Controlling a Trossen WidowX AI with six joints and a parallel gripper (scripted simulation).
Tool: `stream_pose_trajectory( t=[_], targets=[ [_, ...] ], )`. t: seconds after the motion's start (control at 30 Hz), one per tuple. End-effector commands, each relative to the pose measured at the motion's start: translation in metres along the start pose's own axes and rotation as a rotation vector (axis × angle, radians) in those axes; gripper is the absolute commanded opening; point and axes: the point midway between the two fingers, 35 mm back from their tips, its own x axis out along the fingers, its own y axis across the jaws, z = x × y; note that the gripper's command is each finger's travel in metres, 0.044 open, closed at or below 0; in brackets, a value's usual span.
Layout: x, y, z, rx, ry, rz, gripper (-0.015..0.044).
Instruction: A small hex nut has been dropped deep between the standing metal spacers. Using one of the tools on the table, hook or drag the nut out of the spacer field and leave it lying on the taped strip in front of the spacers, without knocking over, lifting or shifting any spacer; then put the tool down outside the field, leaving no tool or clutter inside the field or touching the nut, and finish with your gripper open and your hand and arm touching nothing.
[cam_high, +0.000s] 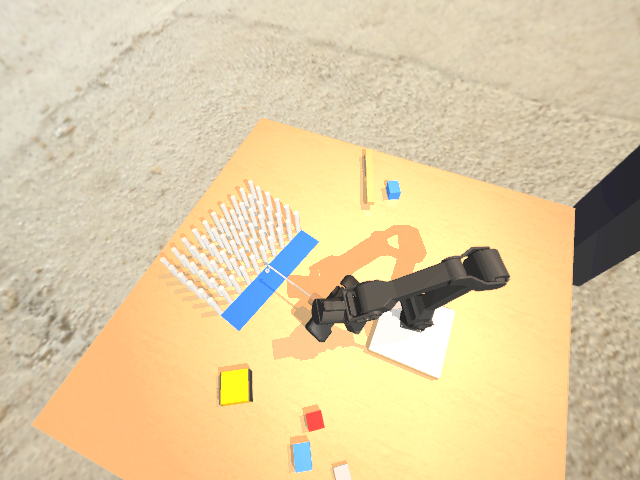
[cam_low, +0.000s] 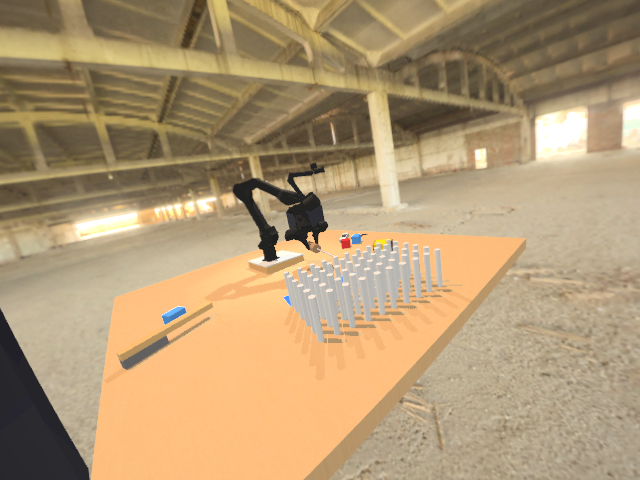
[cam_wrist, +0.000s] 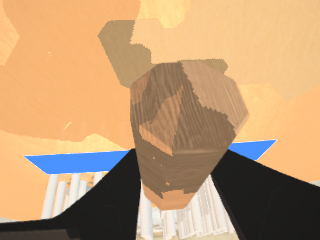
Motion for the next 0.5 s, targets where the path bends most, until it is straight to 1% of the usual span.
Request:
stream_pose_trajectory(
  t=[0.0, 0.47],
  targets=[
    [-0.017, -0.002, -0.014, 0.002, 0.013, -0.011, 0.0000],
    [-0.073, 0.005, -0.047, 0.000, 0.013, -0.012, 0.0000]
  ],
)
